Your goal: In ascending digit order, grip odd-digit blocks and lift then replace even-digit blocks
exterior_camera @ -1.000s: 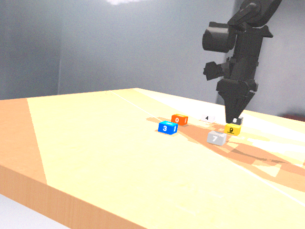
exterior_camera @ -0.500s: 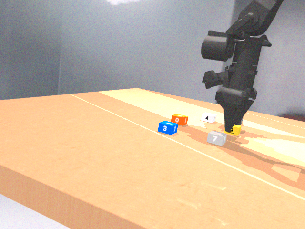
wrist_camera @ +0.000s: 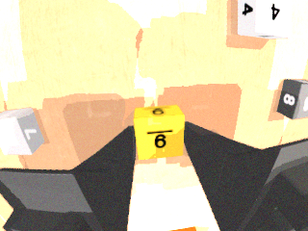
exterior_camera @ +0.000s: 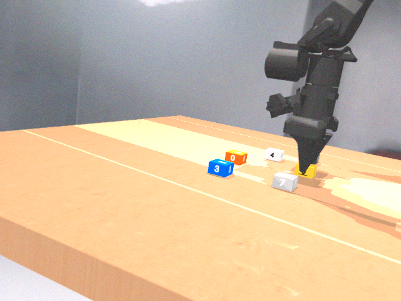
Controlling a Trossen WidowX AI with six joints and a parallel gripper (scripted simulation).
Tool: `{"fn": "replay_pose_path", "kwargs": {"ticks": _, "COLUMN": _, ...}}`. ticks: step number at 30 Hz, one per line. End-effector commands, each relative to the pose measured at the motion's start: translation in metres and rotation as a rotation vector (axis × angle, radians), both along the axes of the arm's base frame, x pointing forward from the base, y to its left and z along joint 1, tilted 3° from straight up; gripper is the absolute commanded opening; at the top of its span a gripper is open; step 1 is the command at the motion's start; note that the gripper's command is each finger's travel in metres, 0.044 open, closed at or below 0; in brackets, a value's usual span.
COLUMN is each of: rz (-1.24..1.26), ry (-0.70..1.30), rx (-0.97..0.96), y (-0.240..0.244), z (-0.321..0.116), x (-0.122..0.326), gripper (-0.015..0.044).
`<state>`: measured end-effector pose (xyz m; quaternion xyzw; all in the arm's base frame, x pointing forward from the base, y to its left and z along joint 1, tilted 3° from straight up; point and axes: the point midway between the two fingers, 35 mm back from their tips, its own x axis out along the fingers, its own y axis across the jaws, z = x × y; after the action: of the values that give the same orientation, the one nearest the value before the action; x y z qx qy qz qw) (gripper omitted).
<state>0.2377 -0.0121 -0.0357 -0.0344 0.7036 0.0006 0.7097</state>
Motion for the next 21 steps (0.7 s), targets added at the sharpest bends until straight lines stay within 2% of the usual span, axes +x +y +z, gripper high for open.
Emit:
{"fn": "replay_pose_path", "kwargs": {"ticks": 1, "rz": 0.004, "ry": 0.001, "rx": -0.001, "y": -0.0002, "z": -0.0004, "x": -0.0002, "gripper": 0.012}}
{"fn": "replay_pose_path", "kwargs": {"ticks": 8, "rz": 0.004, "ry": 0.001, "rx": -0.001, "y": -0.0002, "z": -0.0004, "x": -0.0002, "gripper": 0.012}}
{"fn": "replay_pose_path", "kwargs": {"ticks": 18, "rz": 0.004, "ry": 0.001, "rx": -0.001, "y": -0.0002, "z": -0.0004, "x": -0.0002, "gripper": 0.0382}}
{"fn": "replay_pose_path", "kwargs": {"ticks": 21, "rz": 0.003, "ry": 0.0, "rx": -0.001, "y": -0.0002, "z": 0.0016, "x": 0.0, "gripper": 0.04}}
